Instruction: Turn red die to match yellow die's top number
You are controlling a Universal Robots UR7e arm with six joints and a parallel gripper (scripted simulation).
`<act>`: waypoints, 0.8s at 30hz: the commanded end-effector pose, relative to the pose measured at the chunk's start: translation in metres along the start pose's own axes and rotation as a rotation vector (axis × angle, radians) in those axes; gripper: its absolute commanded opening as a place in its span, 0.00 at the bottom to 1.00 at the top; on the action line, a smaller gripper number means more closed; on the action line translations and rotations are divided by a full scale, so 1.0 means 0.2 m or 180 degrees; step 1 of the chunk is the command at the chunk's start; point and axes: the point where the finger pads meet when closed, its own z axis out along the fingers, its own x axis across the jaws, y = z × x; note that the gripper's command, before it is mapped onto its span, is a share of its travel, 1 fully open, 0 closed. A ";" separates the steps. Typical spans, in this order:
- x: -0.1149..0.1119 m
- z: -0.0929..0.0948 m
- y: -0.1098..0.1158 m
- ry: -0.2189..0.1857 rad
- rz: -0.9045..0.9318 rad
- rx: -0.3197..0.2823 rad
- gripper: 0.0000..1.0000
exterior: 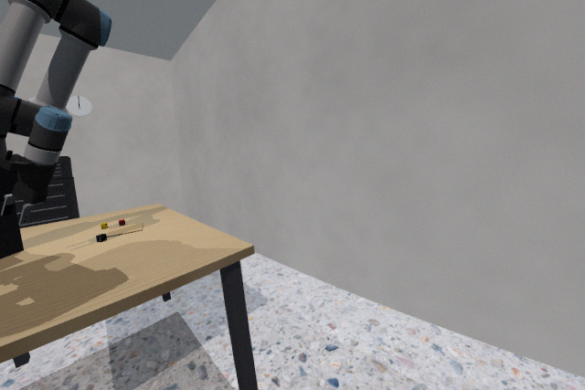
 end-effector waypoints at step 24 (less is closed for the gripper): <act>-0.30 0.03 0.56 -0.0933 0.0174 0.0450 1.00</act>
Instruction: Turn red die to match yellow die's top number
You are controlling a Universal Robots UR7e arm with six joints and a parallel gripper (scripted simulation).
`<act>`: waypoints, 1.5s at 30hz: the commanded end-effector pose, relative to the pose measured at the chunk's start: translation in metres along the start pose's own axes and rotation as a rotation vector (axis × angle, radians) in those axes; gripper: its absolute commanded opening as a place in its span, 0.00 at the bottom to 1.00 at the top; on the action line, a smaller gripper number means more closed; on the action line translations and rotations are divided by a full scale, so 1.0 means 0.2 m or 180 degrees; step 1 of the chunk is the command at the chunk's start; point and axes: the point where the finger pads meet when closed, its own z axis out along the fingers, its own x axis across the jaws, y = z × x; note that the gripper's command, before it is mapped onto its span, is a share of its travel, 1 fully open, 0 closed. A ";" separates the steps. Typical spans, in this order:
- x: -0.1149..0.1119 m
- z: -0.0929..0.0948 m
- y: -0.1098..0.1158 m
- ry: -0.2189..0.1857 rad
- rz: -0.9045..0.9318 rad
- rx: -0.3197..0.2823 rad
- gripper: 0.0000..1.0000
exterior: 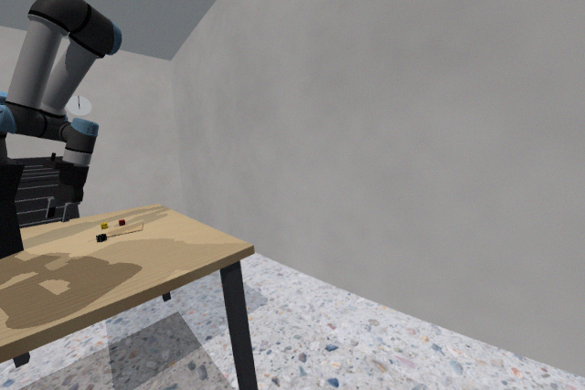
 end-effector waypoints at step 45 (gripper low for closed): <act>-0.02 -0.13 0.68 -0.1027 0.0241 -0.0233 1.00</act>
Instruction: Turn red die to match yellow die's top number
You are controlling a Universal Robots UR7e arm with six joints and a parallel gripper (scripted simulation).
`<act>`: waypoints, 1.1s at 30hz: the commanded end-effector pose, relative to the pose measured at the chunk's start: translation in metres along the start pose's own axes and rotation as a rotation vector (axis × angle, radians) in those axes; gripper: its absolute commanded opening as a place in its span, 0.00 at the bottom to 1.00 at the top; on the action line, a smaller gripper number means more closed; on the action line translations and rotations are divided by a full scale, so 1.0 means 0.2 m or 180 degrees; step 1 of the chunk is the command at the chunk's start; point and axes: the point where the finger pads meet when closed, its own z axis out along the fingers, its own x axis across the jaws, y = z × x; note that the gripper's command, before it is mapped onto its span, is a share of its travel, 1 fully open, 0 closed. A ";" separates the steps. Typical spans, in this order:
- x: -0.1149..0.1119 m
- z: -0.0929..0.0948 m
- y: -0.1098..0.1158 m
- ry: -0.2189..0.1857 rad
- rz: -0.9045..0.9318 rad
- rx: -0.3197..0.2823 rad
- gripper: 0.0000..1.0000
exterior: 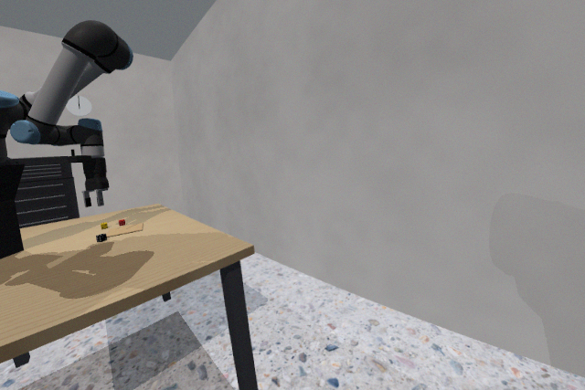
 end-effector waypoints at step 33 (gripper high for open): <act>0.01 0.18 0.00 -0.0004 0.0002 0.0002 1.00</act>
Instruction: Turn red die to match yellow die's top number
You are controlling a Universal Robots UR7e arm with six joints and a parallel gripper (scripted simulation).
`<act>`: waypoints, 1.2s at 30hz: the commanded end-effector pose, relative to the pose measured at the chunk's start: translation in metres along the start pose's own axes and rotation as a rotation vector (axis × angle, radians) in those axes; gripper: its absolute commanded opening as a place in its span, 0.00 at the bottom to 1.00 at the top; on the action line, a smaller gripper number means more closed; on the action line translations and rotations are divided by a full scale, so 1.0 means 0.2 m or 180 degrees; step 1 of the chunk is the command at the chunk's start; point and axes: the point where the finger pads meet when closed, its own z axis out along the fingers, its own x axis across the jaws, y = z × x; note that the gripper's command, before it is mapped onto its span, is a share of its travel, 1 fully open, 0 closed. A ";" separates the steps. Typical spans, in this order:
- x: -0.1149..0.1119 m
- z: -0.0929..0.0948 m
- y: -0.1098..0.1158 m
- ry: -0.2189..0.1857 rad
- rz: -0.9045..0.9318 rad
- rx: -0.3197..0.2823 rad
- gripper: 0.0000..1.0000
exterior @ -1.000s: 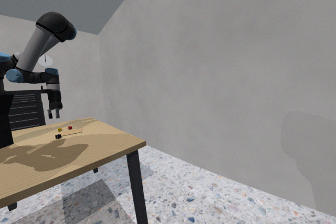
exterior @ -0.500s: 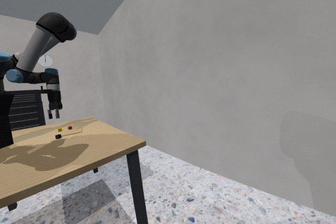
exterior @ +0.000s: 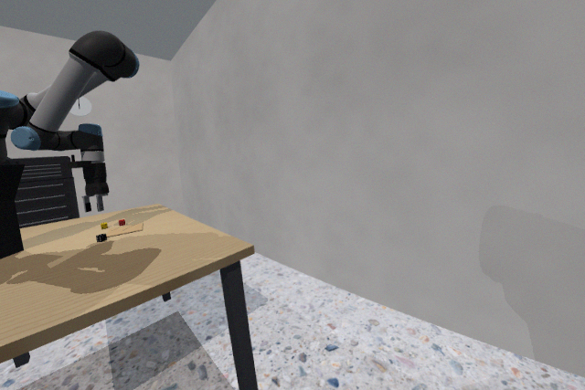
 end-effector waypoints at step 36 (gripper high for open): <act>-0.01 0.42 0.00 -0.0019 0.0003 -0.0004 1.00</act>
